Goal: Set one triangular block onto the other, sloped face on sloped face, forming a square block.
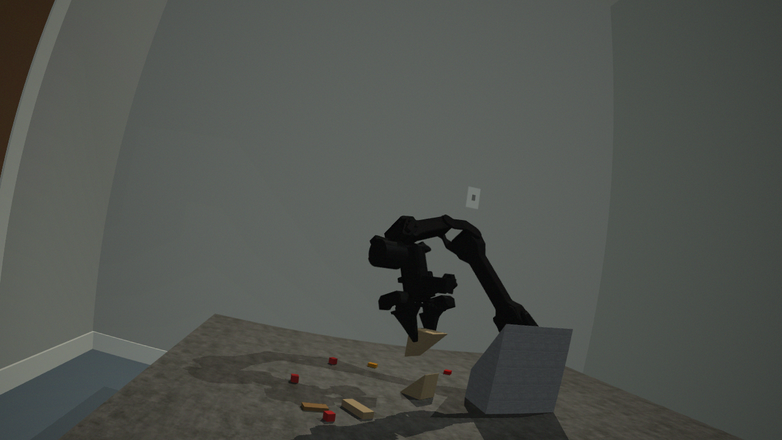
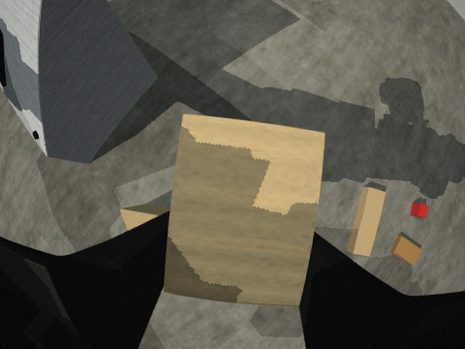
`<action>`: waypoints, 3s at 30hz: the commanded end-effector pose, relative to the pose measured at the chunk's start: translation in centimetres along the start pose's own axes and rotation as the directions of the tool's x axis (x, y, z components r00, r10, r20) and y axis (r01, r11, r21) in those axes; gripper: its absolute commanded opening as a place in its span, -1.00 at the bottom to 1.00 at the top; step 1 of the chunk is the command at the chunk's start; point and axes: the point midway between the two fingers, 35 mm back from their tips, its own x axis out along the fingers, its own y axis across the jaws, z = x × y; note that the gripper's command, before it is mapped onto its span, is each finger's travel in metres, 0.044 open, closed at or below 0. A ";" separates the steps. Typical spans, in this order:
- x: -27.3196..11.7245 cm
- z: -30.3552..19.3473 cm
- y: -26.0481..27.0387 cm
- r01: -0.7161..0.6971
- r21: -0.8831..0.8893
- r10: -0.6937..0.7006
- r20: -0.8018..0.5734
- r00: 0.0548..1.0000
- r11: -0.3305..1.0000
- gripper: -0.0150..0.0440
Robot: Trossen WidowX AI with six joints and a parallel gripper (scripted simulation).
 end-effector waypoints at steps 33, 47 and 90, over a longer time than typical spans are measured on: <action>-3.8 -9.7 6.9 -0.013 0.004 0.013 -0.015 1.000 1.000 -0.49; 2.1 -9.7 7.2 -0.014 0.004 0.014 -0.017 1.000 1.000 -0.49; 5.8 -9.5 7.1 -0.009 -0.003 0.009 -0.017 1.000 1.000 -0.49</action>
